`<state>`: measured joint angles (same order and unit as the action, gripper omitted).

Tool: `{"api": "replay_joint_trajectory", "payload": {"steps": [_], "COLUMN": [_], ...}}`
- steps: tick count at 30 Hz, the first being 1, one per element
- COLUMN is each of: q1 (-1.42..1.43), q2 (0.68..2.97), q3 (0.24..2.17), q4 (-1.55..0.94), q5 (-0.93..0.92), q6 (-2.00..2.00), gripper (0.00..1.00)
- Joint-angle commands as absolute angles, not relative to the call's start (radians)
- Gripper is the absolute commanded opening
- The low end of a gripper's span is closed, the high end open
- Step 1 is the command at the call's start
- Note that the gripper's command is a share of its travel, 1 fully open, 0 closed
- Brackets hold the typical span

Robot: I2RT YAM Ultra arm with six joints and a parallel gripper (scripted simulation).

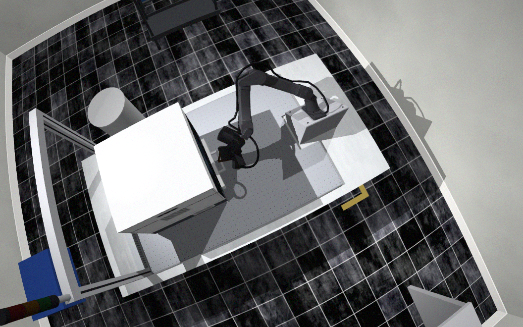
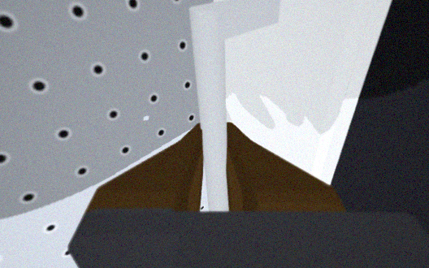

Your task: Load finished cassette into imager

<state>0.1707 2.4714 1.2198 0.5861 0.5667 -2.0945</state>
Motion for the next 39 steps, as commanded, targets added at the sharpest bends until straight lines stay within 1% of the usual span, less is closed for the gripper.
{"api": "replay_joint_trajectory", "payload": {"steps": [1,39], "q1": [0.169,0.181], "q2": [2.491,2.462], "q3": [1.221,1.188], "q4": [0.592,0.601], "q5": [0.554,0.561], "q6": [-2.094,-2.094], "gripper": [0.00,0.00]}}
